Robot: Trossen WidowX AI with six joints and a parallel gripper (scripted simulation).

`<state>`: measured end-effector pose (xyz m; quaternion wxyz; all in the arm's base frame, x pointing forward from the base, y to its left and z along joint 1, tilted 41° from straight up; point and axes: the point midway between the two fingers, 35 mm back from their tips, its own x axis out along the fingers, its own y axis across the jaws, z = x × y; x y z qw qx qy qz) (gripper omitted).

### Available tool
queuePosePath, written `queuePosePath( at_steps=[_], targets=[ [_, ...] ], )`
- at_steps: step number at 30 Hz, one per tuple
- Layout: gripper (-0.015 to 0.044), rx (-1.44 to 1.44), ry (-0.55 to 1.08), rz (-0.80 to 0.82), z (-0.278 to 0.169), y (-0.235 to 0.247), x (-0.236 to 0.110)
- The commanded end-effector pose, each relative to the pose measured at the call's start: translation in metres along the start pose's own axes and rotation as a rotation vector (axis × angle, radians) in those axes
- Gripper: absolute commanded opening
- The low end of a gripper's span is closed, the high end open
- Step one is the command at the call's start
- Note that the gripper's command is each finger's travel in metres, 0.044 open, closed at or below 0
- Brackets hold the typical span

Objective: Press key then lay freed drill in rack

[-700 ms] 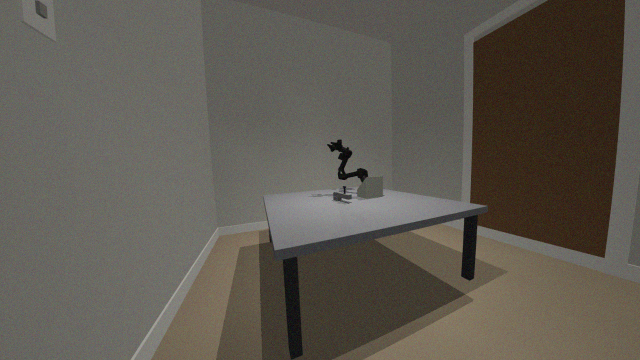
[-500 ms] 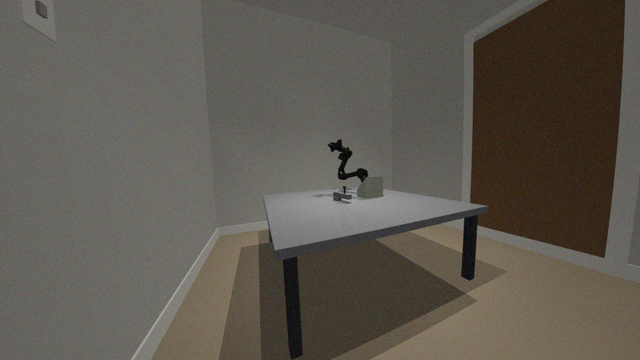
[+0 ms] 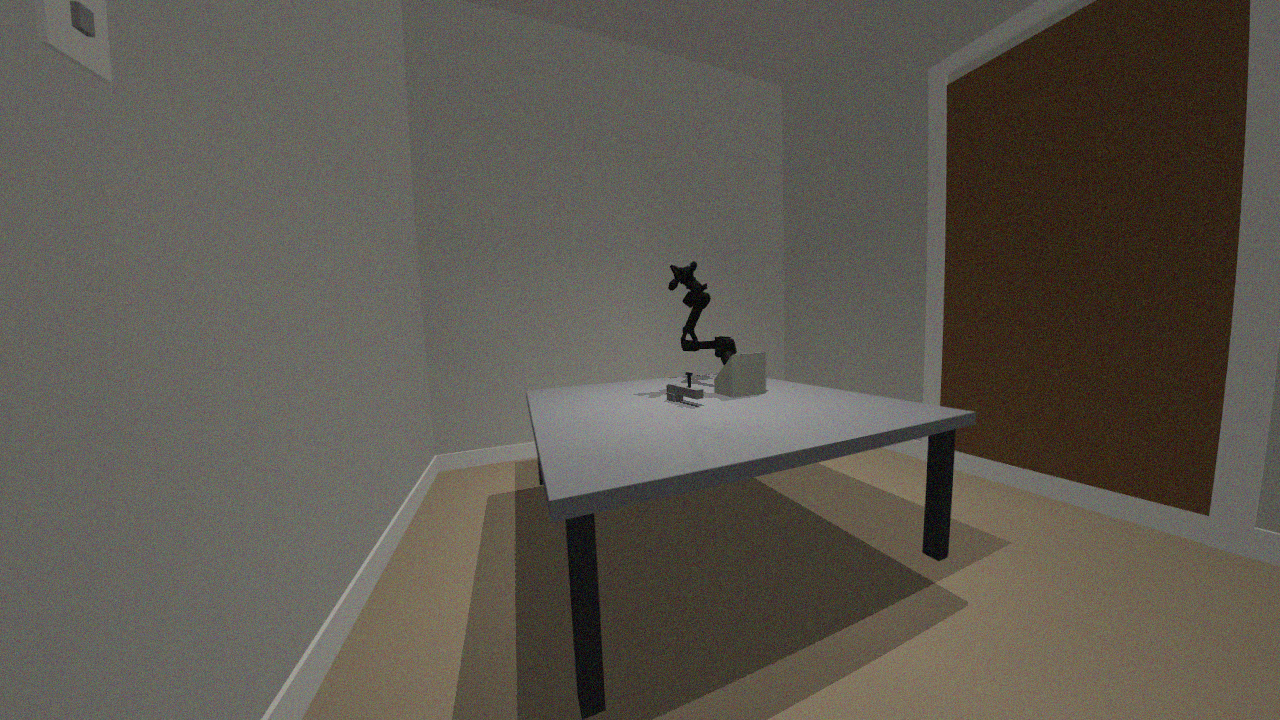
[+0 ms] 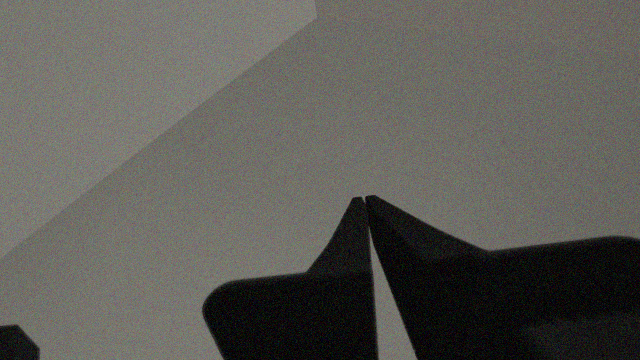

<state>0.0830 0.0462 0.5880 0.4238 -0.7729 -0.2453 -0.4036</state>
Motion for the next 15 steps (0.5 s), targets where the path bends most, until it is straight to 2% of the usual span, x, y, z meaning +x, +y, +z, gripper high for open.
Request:
queuePosePath(
  at_steps=[1, 7, 15],
  targets=[
    [0.0, -0.177, -0.039, -0.026, 0.024, -0.009, 0.0],
    [0.0, -0.441, -0.153, -0.089, 0.076, -0.024, 0.001],
    [0.0, -0.801, -0.323, -0.162, 0.155, -0.021, -0.005]
  ],
)
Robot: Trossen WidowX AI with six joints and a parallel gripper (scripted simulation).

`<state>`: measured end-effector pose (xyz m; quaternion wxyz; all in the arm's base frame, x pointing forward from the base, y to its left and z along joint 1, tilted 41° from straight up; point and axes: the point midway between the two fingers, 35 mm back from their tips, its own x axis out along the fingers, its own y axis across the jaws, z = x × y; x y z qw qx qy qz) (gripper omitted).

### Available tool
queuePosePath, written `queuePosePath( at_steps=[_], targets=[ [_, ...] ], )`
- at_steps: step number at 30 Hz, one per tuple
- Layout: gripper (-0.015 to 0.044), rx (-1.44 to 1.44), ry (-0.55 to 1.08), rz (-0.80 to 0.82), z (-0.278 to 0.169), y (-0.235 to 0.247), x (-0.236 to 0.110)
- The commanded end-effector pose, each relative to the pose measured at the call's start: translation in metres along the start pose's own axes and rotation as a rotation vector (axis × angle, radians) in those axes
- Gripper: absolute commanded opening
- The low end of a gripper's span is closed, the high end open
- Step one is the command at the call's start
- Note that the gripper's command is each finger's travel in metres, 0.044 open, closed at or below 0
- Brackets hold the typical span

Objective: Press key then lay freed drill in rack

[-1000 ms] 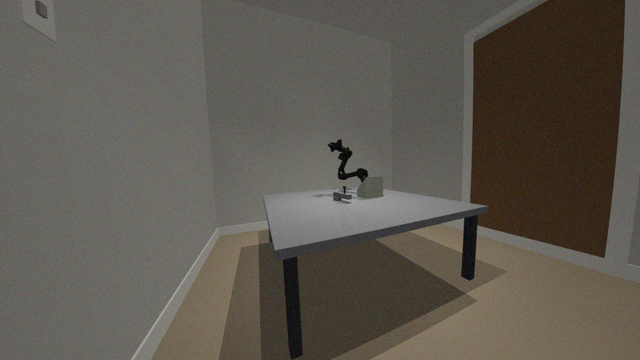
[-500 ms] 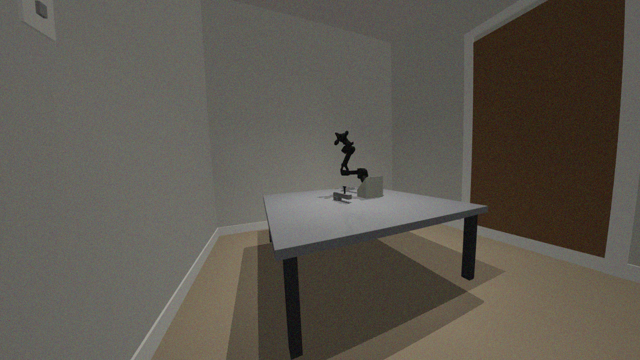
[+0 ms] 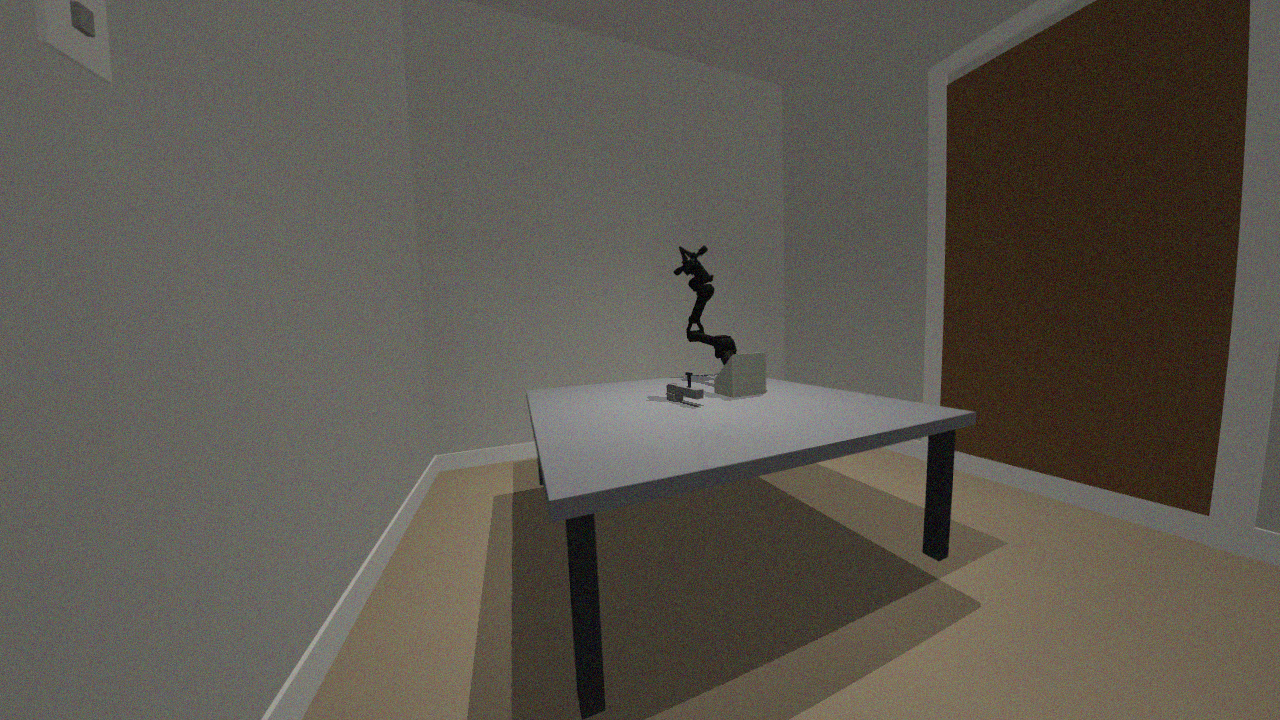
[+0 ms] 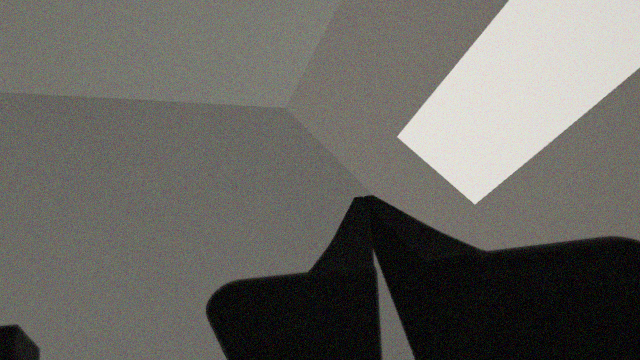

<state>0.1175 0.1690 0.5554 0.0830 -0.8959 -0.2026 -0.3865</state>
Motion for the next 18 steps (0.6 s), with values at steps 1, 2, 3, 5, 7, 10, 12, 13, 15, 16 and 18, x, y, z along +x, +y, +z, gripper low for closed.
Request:
queuePosePath(
  at_steps=[1, 2, 3, 5, 7, 10, 12, 13, 15, 16, 18],
  targets=[
    [0.0, -0.195, -0.091, -0.047, 0.034, -0.021, 0.008],
    [0.0, -0.261, -0.123, -0.066, 0.047, -0.027, 0.01],
    [0.0, -0.334, -0.156, -0.09, 0.061, -0.034, 0.012],
    [0.0, -0.484, -0.225, -0.143, 0.091, -0.045, 0.014],
    [0.0, -0.631, -0.295, -0.2, 0.122, -0.054, 0.015],
    [0.0, -0.844, -0.402, -0.296, 0.171, -0.061, 0.012],
    [0.0, -0.979, -0.475, -0.367, 0.203, -0.063, 0.007],
    [0.0, -1.049, -0.514, -0.408, 0.22, -0.063, 0.004],
    [0.0, -1.185, -0.594, -0.497, 0.255, -0.06, -0.005],
    [0.0, -1.25, -0.635, -0.545, 0.272, -0.058, -0.01],
    [0.0, -1.374, -0.715, -0.647, 0.305, -0.051, -0.022]
  ],
)
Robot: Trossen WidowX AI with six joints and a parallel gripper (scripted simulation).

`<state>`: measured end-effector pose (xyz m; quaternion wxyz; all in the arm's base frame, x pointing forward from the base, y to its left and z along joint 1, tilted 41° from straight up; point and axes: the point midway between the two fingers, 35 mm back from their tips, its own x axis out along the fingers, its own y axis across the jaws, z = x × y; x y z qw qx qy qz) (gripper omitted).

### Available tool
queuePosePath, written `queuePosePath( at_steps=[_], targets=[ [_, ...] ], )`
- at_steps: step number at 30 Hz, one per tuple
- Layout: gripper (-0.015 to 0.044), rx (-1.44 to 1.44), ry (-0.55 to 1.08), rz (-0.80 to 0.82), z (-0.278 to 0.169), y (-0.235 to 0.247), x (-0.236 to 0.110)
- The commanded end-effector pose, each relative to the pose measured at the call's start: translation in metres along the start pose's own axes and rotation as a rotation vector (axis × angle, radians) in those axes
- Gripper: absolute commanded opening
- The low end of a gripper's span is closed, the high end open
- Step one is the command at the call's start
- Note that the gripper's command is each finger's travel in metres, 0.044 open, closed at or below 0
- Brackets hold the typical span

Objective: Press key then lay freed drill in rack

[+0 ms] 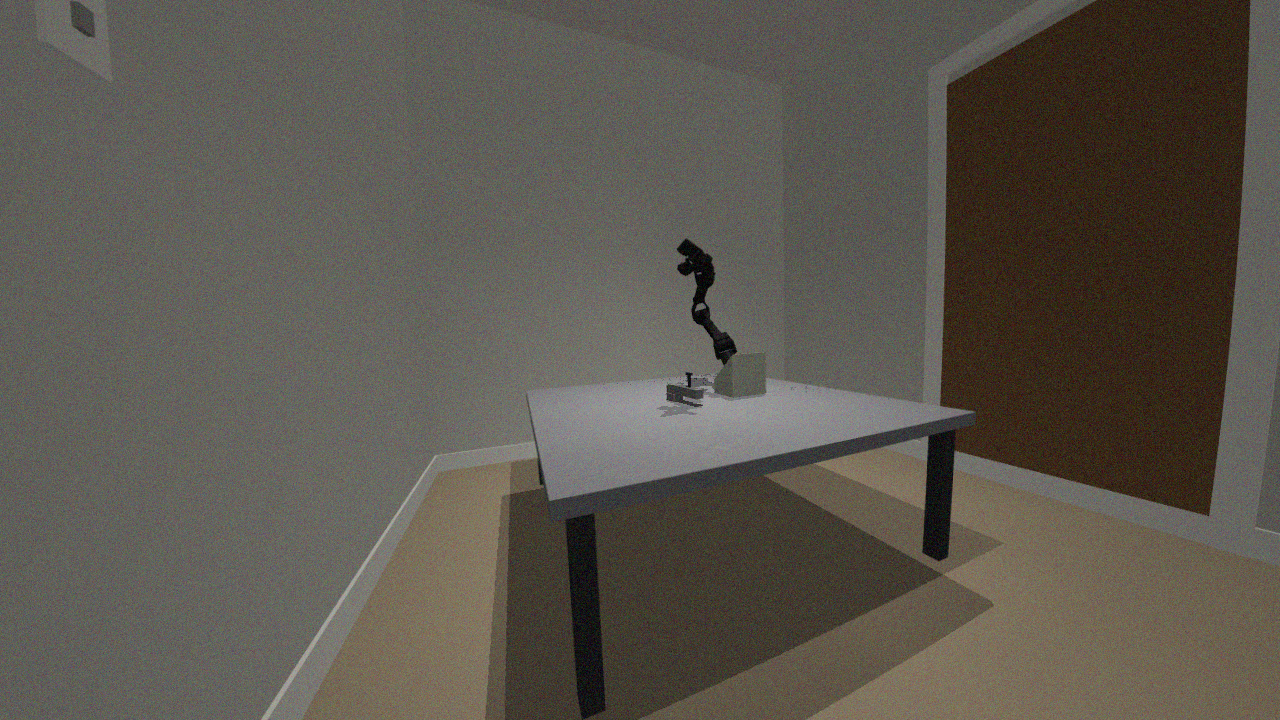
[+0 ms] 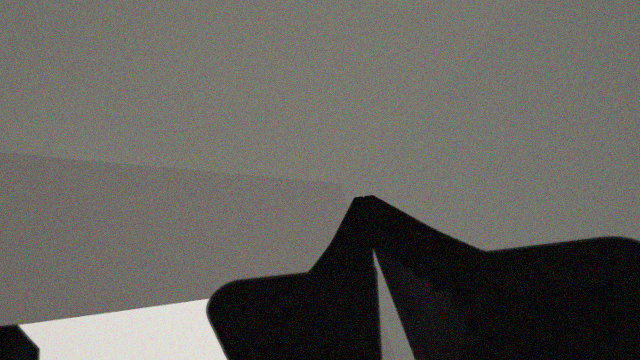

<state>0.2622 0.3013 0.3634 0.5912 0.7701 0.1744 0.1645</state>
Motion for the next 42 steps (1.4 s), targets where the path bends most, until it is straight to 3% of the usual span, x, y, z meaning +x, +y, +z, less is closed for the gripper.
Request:
queuePosePath(
  at_steps=[1, 8, 16, 23, 28, 30, 42],
  targets=[
    [0.0, -0.232, -0.088, -0.16, 0.026, -0.046, 0.023],
    [0.0, -0.672, -0.206, -0.566, 0.099, -0.141, 0.041],
    [0.0, -1.073, -0.194, -1.13, 0.195, -0.229, 0.013],
    [0.0, -1.283, 0.009, -1.706, 0.27, -0.281, -0.05],
    [0.0, -1.296, 0.336, -2.158, 0.312, -0.299, -0.113],
    [0.0, -1.284, 0.396, -2.219, 0.317, -0.299, -0.122],
    [0.0, -1.284, 0.394, -2.219, 0.325, -0.306, -0.126]
  ],
)
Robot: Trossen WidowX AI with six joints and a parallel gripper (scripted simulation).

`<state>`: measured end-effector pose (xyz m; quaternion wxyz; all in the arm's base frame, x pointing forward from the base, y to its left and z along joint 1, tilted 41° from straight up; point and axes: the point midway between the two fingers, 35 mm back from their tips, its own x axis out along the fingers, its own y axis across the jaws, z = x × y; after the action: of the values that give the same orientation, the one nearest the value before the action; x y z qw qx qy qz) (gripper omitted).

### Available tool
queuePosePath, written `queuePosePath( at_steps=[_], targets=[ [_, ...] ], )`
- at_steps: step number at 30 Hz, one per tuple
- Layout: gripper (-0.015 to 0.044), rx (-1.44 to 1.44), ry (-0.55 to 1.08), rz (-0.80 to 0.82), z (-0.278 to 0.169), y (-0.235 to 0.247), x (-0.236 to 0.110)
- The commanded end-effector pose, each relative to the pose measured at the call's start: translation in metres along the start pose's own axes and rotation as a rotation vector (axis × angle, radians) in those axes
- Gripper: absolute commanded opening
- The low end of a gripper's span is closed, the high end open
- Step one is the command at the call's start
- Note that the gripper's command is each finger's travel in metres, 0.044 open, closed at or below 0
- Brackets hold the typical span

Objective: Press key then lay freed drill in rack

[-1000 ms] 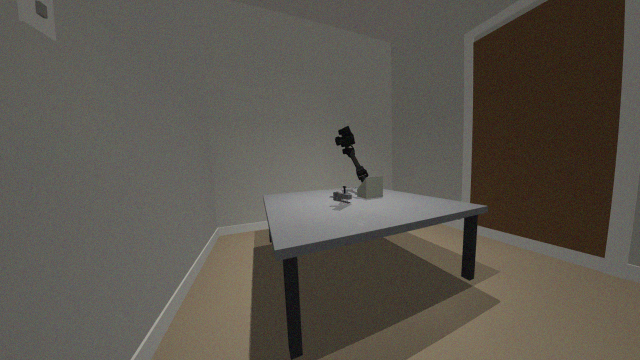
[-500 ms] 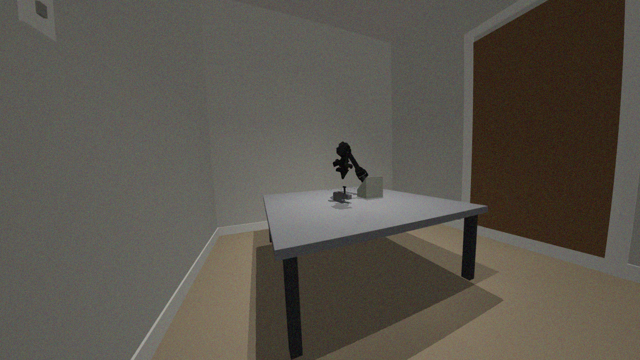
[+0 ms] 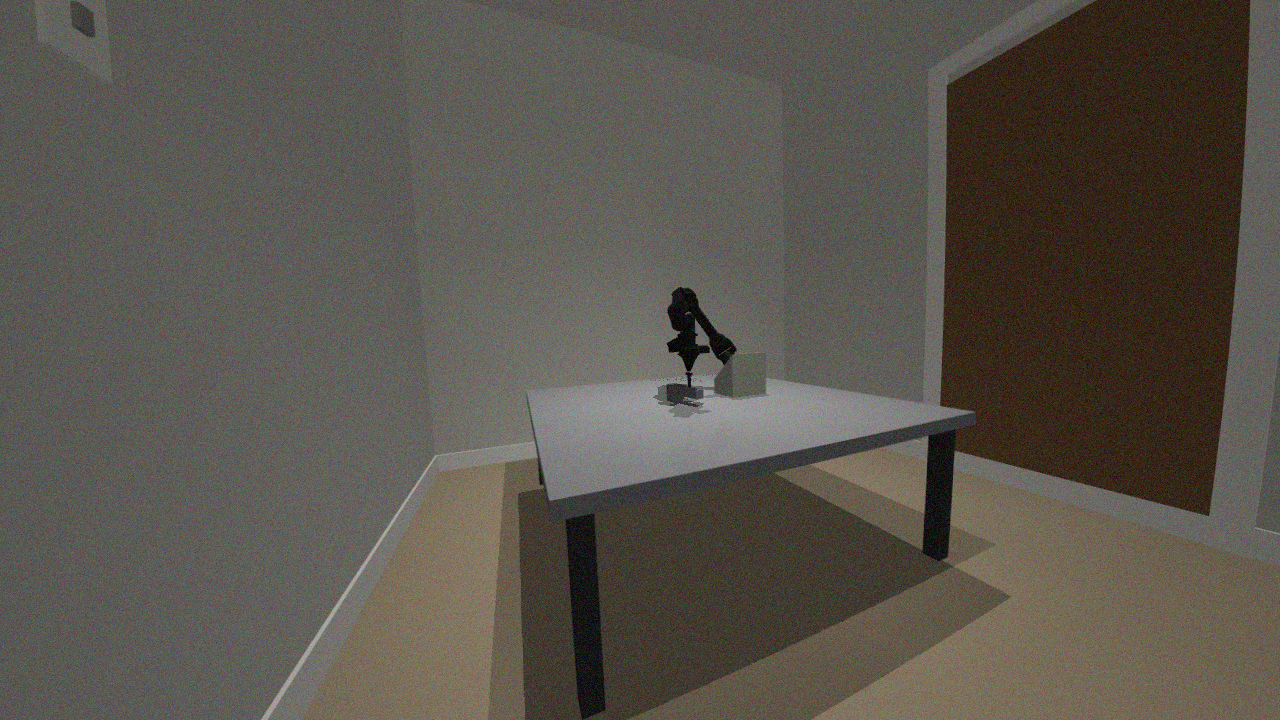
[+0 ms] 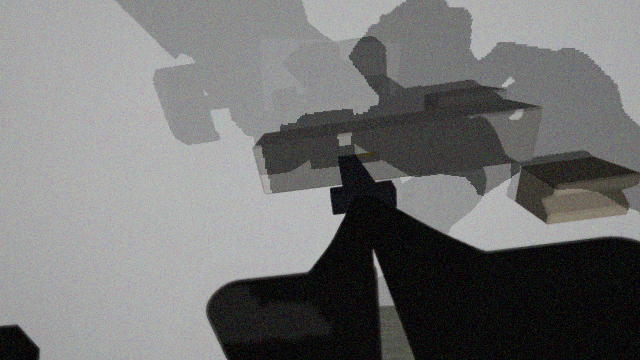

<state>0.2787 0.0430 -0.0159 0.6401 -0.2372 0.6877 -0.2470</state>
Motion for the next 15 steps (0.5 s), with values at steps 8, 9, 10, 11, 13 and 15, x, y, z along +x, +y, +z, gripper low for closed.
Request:
queuePosePath(
  at_steps=[8, 9, 10, 11, 13, 15],
  targets=[
    [0.0, -0.009, 0.005, -0.006, -0.0019, -0.002, 0.0084],
    [0.0, -0.009, 0.005, -0.006, -0.0021, -0.002, 0.0083],
    [0.0, -0.009, 0.005, -0.006, -0.0023, -0.002, 0.0082],
    [0.0, -0.009, 0.005, -0.006, -0.0025, -0.0021, 0.0081],
    [0.0, -0.009, 0.005, -0.006, -0.003, -0.0021, 0.0079],
    [0.0, -0.009, 0.005, -0.006, -0.0037, -0.0021, 0.0077]
  ],
)
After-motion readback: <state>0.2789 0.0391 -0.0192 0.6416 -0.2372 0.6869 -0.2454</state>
